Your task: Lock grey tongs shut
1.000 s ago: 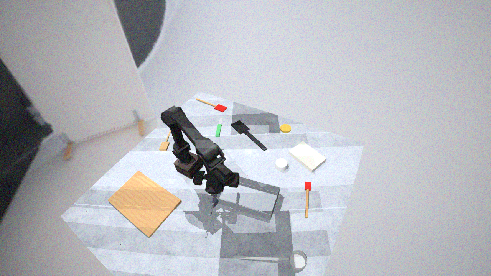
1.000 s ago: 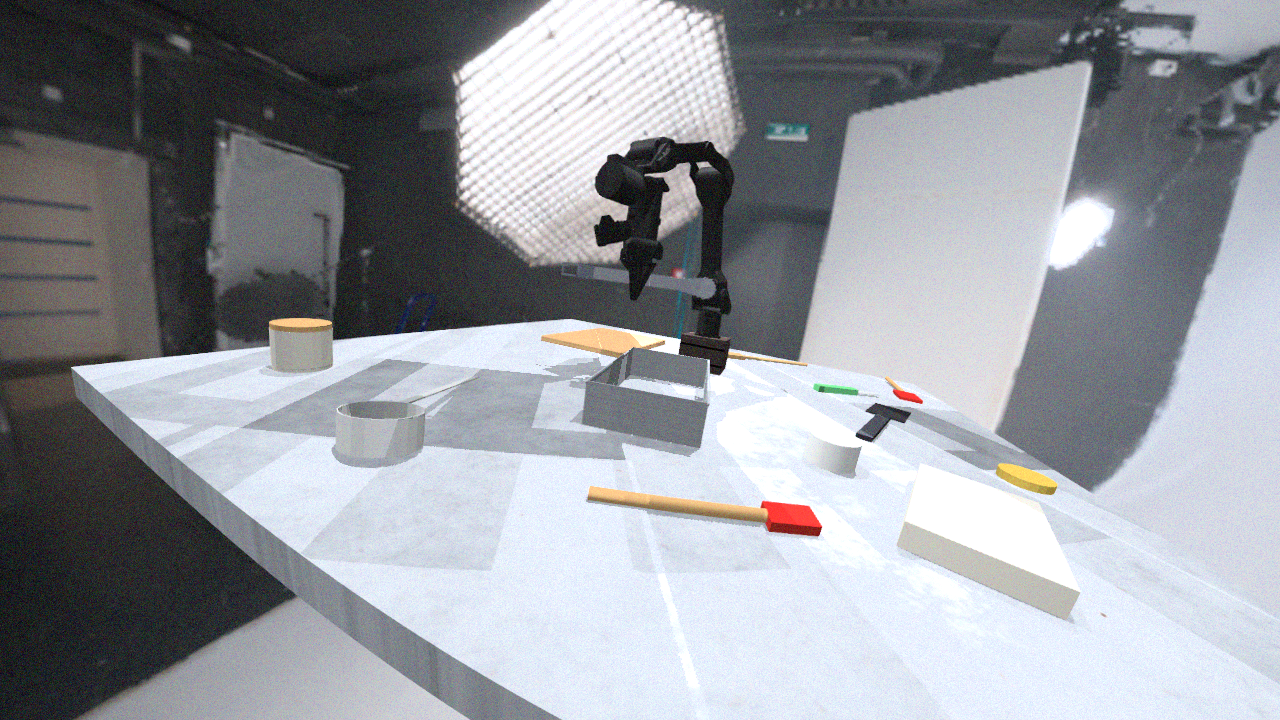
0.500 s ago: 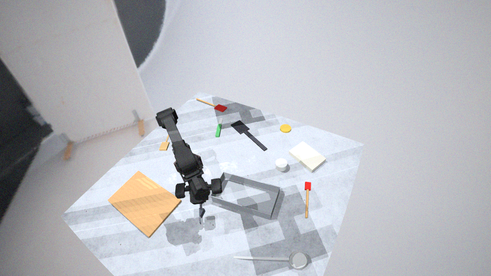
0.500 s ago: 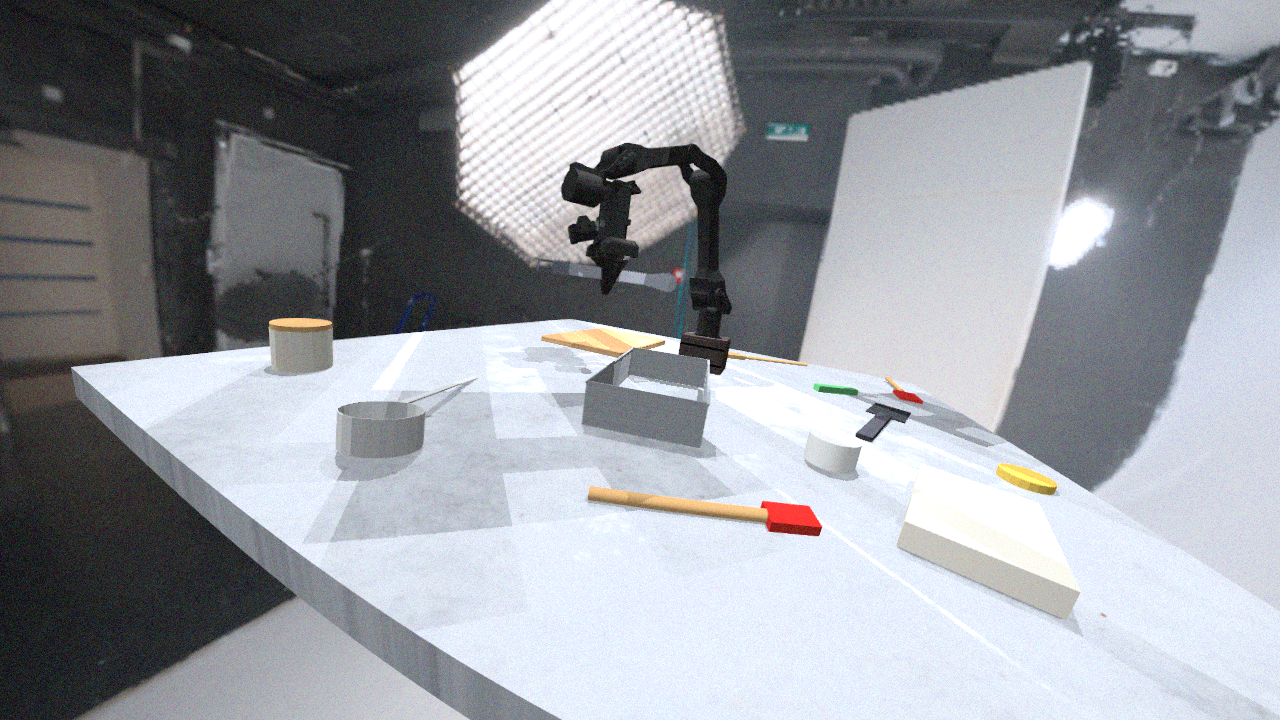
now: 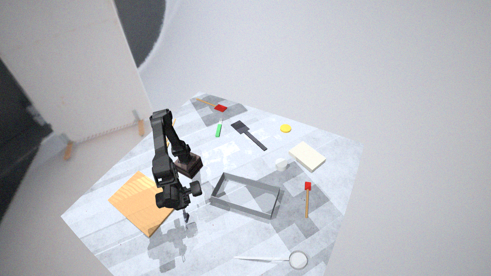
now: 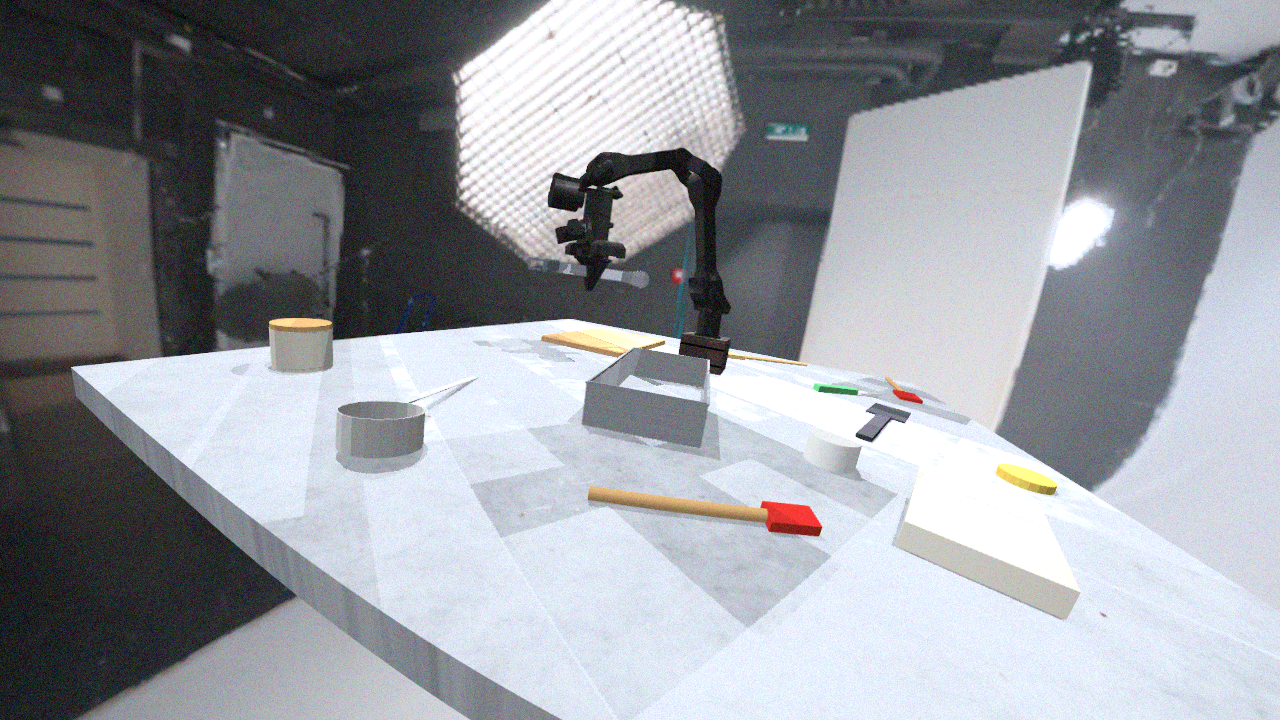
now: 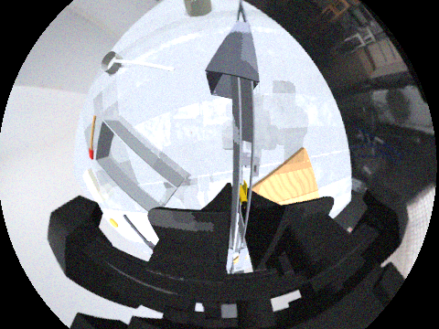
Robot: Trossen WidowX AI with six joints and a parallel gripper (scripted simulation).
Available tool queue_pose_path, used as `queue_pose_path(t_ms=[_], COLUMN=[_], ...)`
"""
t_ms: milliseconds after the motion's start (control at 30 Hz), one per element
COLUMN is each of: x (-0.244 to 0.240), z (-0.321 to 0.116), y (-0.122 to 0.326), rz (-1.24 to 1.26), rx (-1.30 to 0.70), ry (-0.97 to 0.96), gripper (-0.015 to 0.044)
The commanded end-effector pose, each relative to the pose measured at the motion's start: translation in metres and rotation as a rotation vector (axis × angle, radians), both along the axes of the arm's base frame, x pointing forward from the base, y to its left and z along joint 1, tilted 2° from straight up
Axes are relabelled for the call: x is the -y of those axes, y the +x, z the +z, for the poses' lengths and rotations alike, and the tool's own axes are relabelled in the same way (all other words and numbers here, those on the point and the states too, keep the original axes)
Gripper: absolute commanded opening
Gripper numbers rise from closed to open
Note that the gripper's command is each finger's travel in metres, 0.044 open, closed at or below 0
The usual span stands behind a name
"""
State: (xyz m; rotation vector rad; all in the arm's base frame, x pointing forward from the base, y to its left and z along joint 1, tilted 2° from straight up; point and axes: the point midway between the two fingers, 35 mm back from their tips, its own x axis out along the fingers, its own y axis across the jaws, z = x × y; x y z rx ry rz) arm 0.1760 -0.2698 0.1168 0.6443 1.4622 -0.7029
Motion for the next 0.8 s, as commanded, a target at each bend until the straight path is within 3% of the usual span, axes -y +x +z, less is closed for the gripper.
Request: queue_pose_path(t_ms=[0,367,767], x=[0.010,0.022,0.040], z=[0.002,0.003,0.005], y=[-0.018,-0.044,-0.106], rz=[0.058,0.137,0.320], rx=[-0.007,-0.013,-0.023], ry=[-0.006,-0.006,-0.003], gripper=[-0.0150,-0.0150,-0.0150])
